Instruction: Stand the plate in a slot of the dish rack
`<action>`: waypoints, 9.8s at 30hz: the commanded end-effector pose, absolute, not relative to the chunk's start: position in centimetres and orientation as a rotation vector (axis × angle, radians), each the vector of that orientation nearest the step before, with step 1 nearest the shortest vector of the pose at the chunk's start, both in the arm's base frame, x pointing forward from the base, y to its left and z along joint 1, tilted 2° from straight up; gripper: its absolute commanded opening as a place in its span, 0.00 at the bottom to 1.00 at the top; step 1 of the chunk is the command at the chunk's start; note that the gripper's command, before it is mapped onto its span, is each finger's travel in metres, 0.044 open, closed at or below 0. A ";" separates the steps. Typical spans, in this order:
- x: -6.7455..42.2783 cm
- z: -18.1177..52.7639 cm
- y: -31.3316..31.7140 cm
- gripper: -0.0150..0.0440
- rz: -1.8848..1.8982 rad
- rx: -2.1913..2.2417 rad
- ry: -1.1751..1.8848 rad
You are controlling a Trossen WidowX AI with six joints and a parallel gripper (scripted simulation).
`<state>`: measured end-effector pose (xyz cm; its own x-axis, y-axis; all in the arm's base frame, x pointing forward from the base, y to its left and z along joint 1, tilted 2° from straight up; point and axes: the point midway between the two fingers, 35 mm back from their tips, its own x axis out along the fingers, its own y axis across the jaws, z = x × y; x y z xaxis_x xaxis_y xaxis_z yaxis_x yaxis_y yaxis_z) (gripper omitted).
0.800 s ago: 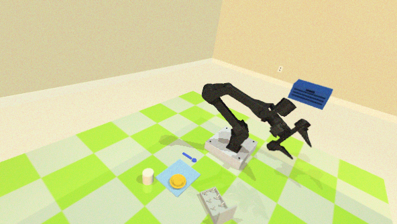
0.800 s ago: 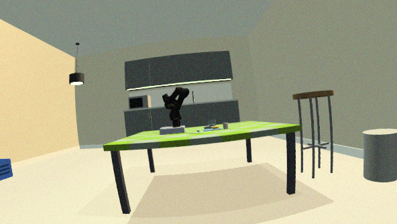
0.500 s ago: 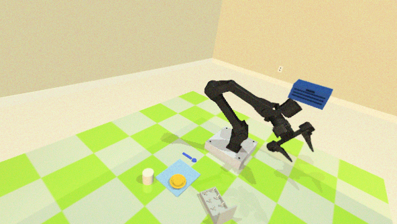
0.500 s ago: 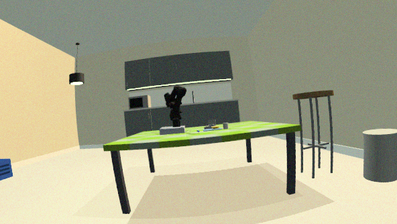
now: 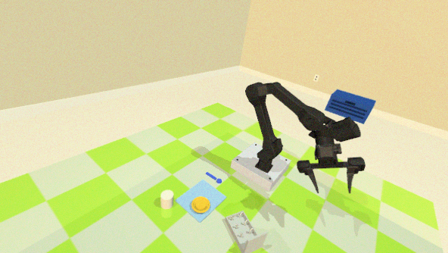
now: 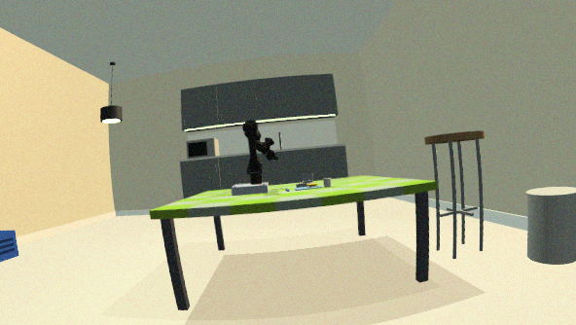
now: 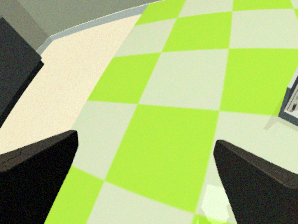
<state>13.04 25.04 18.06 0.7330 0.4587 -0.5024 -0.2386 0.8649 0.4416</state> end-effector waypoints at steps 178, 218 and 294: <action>31.3 18.5 -6.0 0.25 -0.211 0.163 1.505; 32.3 9.4 1.3 0.25 0.206 0.439 1.325; 27.9 3.8 1.6 0.25 1.046 -0.055 -0.011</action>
